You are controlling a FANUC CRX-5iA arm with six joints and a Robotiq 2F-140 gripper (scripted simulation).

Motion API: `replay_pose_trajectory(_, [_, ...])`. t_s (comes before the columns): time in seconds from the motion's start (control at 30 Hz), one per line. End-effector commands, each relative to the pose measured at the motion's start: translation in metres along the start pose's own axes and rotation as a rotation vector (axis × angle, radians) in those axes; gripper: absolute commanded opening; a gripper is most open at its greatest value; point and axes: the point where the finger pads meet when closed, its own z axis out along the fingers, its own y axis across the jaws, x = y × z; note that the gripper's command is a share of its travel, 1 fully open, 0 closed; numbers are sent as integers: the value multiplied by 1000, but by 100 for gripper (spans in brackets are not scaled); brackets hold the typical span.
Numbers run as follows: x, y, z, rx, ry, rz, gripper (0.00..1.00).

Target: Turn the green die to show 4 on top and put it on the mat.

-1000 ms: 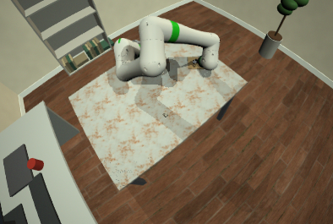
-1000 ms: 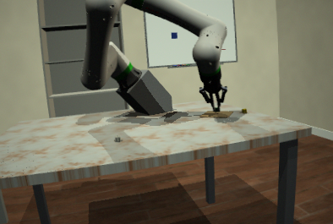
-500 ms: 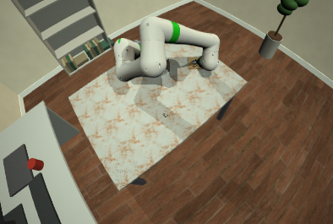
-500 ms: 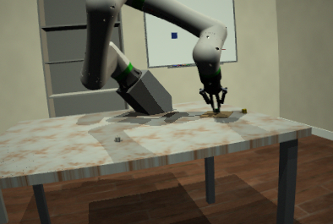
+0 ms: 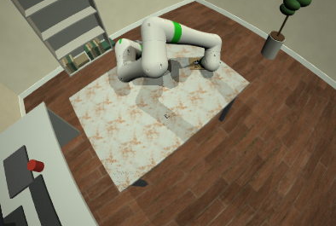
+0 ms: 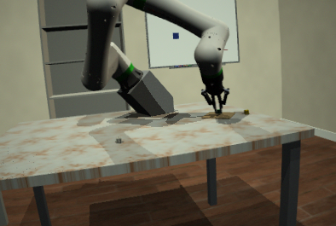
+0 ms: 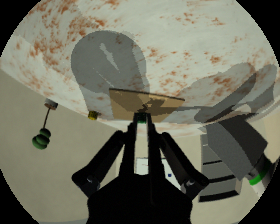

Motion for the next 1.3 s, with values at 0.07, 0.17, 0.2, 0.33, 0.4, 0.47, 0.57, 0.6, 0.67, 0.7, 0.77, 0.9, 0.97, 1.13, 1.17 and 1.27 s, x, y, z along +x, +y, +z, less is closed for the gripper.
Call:
replay_pose_trajectory(0.07, [0, 0, 0, 0, 0, 0, 18])
replay_pose_trajectory(0.17, [0, 0, 0, 0, 0, 0, 18])
replay_pose_trajectory(0.2, [0, 0, 0, 0, 0, 0, 18])
replay_pose_trajectory(0.33, [0, 0, 0, 0, 0, 0, 18])
replay_pose_trajectory(0.4, [0, 0, 0, 0, 0, 0, 18])
replay_pose_trajectory(0.47, [0, 0, 0, 0, 0, 0, 18])
replay_pose_trajectory(0.57, [0, 0, 0, 0, 0, 0, 18])
replay_pose_trajectory(0.6, [0, 0, 0, 0, 0, 0, 18])
replay_pose_trajectory(0.67, [0, 0, 0, 0, 0, 0, 18])
replay_pose_trajectory(0.7, [0, 0, 0, 0, 0, 0, 18])
replay_pose_trajectory(0.77, [0, 0, 0, 0, 0, 0, 18])
replay_pose_trajectory(0.9, [1, 0, 1, 0, 0, 0, 18])
replay_pose_trajectory(0.97, [1, 0, 1, 0, 0, 0, 18])
replay_pose_trajectory(1.13, [2, 0, 2, 0, 0, 0, 18])
replay_pose_trajectory(1.17, [2, 0, 2, 0, 0, 0, 18])
replay_pose_trajectory(1.27, [3, 0, 3, 0, 0, 0, 18])
